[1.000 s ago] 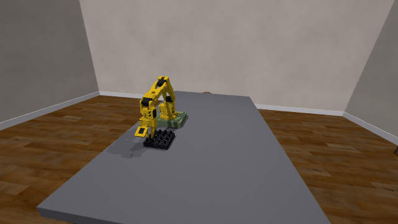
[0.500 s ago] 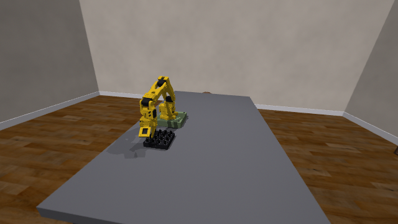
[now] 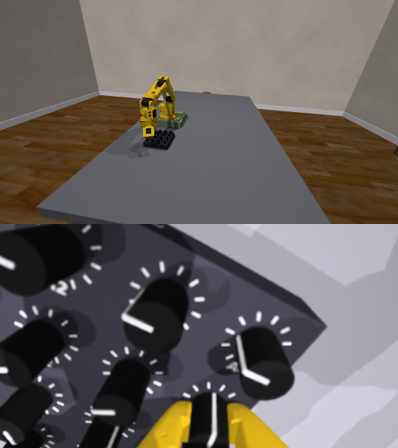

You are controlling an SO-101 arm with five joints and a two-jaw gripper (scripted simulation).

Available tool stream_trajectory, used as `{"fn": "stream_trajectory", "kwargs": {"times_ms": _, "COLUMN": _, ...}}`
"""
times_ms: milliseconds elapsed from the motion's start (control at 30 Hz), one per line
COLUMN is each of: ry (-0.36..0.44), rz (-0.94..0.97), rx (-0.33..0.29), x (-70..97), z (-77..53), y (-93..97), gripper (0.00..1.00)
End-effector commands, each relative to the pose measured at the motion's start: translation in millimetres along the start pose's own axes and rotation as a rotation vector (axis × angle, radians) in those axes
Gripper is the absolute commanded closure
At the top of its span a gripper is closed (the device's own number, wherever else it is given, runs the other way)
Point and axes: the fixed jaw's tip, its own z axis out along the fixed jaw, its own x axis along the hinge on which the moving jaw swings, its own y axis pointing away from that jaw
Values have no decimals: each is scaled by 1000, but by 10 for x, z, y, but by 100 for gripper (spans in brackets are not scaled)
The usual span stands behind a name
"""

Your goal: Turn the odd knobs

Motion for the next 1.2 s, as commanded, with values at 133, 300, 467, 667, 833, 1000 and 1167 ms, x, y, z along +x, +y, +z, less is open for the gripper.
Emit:
{"fn": "stream_trajectory", "kwargs": {"times_ms": 133, "ry": 15, "rz": -124, "rx": -12, "x": 34, "z": 26, "y": 3, "gripper": 99}}
{"fn": "stream_trajectory", "kwargs": {"times_ms": 300, "ry": 15, "rz": -211, "rx": -13, "x": 39, "z": 26, "y": 2, "gripper": 99}}
{"fn": "stream_trajectory", "kwargs": {"times_ms": 467, "ry": 14, "rz": -264, "rx": -13, "x": 42, "z": 25, "y": 1, "gripper": 99}}
{"fn": "stream_trajectory", "kwargs": {"times_ms": 667, "ry": 14, "rz": -368, "rx": -14, "x": 48, "z": 25, "y": -1, "gripper": 99}}
{"fn": "stream_trajectory", "kwargs": {"times_ms": 833, "ry": 13, "rz": -456, "rx": -15, "x": 52, "z": 25, "y": -3, "gripper": 99}}
{"fn": "stream_trajectory", "kwargs": {"times_ms": 1000, "ry": 13, "rz": -525, "rx": -15, "x": 56, "z": 25, "y": -4, "gripper": 99}}
{"fn": "stream_trajectory", "kwargs": {"times_ms": 1167, "ry": 12, "rz": -595, "rx": -16, "x": 59, "z": 25, "y": -7, "gripper": 99}}
